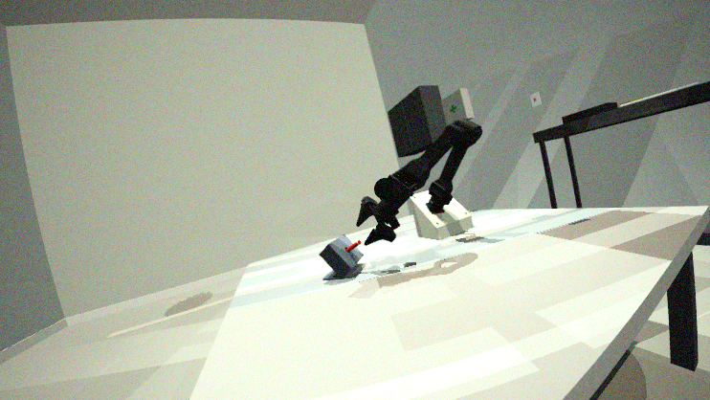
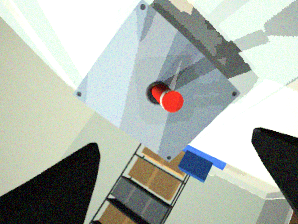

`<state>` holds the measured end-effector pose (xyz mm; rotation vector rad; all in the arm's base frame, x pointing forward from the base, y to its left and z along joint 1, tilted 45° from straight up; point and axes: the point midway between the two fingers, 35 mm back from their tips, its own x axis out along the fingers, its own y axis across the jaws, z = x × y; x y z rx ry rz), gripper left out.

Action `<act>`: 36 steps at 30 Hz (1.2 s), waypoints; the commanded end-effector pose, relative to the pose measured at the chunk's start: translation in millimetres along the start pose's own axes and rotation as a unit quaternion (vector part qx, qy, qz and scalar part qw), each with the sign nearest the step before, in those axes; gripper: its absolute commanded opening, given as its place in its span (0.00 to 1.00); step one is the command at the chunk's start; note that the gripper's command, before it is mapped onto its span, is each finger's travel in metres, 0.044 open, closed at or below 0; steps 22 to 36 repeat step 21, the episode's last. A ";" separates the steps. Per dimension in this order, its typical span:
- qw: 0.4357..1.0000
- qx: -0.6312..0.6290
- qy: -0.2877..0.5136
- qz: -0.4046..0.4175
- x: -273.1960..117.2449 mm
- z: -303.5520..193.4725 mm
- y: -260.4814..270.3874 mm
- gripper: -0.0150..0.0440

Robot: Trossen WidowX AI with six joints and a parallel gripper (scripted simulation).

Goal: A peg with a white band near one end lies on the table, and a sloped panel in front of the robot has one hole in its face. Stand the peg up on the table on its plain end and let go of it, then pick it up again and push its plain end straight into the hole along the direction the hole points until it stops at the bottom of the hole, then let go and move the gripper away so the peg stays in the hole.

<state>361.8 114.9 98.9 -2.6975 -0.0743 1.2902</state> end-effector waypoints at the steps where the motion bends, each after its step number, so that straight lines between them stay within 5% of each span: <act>1: 1.000 0.001 0.001 0.002 -6.6 -0.3 0.6 1.00; 36: 1.000 0.001 0.001 0.002 -31.4 -0.1 -0.8 1.00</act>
